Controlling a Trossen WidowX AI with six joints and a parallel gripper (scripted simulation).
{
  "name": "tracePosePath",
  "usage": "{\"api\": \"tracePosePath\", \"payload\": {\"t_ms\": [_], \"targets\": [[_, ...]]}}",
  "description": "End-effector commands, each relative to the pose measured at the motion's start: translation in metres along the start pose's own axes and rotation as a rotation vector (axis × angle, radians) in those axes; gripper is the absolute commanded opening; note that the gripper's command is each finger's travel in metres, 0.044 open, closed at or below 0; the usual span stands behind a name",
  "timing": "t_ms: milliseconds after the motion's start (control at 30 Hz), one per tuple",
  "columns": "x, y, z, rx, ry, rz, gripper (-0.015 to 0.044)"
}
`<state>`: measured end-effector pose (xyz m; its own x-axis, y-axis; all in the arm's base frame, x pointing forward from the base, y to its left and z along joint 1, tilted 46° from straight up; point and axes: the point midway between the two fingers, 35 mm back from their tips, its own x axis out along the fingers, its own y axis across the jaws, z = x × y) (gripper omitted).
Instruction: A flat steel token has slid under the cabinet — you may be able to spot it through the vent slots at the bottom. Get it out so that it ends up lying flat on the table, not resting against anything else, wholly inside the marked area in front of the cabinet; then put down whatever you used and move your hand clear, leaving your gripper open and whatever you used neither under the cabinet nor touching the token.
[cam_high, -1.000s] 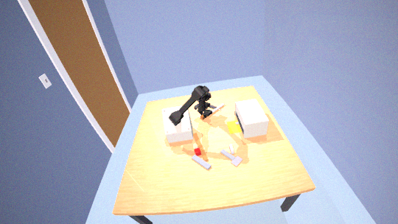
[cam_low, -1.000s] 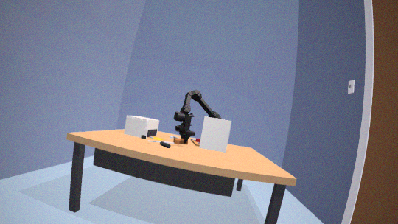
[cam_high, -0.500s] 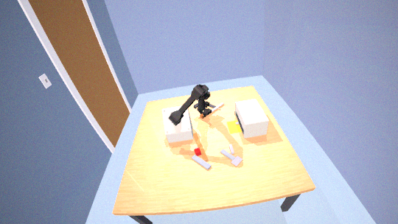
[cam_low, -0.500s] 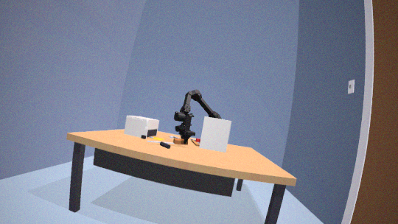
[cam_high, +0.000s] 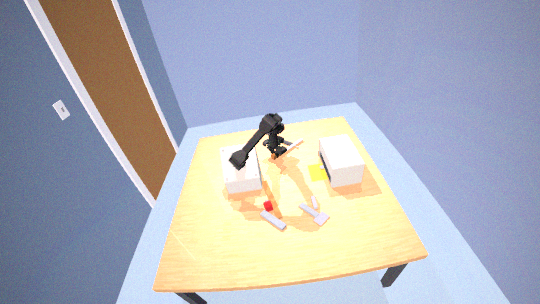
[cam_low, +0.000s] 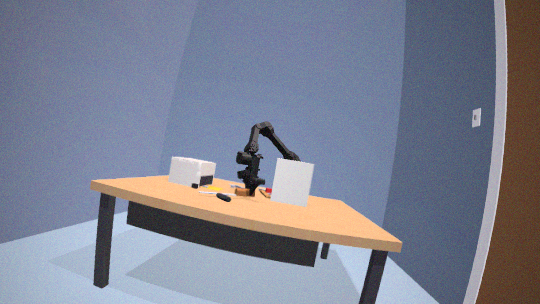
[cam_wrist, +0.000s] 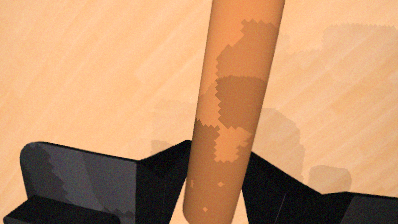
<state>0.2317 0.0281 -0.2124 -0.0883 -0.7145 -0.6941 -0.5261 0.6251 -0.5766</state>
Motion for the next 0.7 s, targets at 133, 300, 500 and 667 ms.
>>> {"api": "tracePosePath", "payload": {"t_ms": [133, 300, 500, 667], "targets": [[-0.004, 0.009, 0.009, -0.002, -0.014, 0.007, 0.0], [-0.004, 0.013, 0.012, -0.002, -0.015, 0.007, 0.0], [-0.004, 0.017, 0.016, -0.002, -0.015, 0.007, 0.0], [-0.004, 0.02, 0.018, -0.002, -0.015, 0.008, 0.0]]}}
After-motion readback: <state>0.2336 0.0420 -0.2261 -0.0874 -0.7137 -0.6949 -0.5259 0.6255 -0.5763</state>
